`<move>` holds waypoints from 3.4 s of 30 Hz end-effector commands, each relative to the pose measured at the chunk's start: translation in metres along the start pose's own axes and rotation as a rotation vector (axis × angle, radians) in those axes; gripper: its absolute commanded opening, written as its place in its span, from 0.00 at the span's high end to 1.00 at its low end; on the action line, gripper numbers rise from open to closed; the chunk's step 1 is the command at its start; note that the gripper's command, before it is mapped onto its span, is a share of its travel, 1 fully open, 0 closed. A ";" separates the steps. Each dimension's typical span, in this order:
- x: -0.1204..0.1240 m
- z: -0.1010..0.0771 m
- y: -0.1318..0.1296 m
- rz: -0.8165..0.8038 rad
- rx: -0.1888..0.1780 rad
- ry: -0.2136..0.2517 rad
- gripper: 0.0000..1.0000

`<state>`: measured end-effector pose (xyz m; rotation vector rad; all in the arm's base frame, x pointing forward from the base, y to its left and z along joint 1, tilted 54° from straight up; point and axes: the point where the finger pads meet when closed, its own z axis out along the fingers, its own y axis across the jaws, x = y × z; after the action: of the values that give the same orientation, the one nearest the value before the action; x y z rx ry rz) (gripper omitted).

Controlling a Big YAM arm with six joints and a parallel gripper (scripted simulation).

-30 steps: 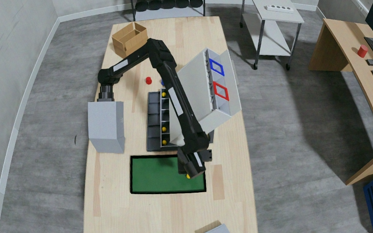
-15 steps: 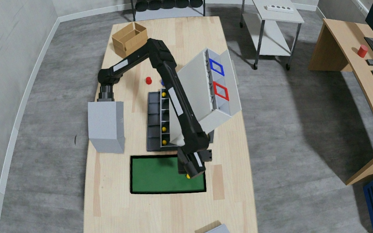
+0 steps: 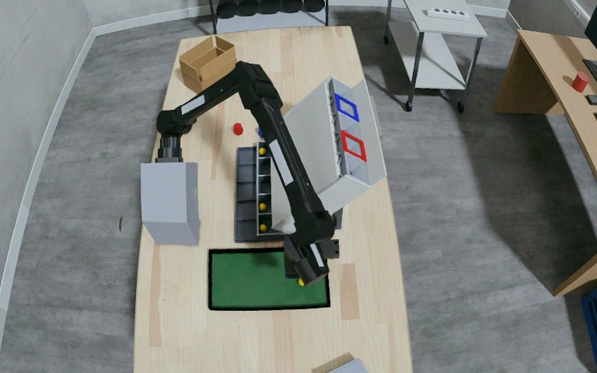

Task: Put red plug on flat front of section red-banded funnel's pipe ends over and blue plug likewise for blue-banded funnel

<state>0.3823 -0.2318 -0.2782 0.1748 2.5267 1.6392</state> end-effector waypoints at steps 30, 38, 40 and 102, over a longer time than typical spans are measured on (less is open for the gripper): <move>-0.021 -0.007 -0.006 -0.025 0.018 -0.003 0.20; -0.023 -0.006 -0.006 -0.025 0.018 -0.003 0.20; -0.024 -0.006 -0.006 -0.025 0.018 -0.003 0.20; -0.017 0.125 -0.033 -0.027 0.015 -0.009 0.20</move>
<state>0.4126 -0.1346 -0.3535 0.1453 2.5235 1.6196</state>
